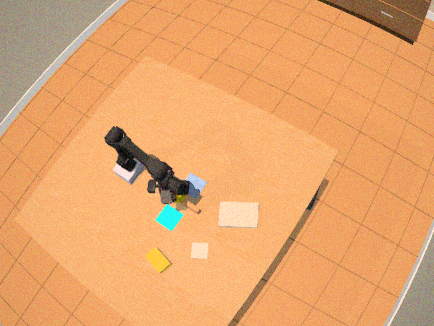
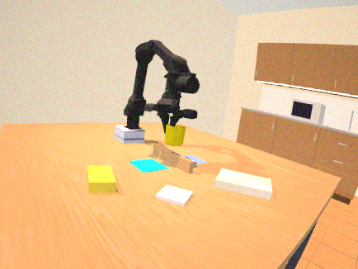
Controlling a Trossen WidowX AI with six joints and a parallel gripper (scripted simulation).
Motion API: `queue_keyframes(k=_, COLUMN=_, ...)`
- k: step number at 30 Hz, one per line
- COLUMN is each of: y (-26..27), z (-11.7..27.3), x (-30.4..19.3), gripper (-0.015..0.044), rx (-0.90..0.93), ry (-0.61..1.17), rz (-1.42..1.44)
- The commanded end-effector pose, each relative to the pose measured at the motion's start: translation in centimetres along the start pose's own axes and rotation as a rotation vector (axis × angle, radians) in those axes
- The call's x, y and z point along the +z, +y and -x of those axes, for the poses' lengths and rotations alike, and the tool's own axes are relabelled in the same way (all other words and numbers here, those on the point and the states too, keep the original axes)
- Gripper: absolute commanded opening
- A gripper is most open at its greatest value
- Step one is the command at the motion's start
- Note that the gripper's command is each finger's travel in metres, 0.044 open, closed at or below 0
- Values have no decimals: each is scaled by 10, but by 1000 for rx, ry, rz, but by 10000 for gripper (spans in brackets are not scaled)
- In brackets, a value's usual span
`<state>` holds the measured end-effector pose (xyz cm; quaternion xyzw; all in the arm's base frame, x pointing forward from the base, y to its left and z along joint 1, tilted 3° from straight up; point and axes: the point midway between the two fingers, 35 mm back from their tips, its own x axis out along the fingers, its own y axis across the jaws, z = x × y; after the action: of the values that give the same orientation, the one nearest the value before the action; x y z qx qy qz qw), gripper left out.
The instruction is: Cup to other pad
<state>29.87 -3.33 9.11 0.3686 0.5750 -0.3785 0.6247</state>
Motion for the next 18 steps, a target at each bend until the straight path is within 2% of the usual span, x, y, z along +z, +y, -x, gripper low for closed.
queue_keyframes(k=1, y=-6, z=0, x=8, gripper=0, rx=-2, ry=1, rz=1)
queue_keyframes(k=18, y=-26, z=0, x=39, gripper=0, rx=-4, ry=-2, rz=1)
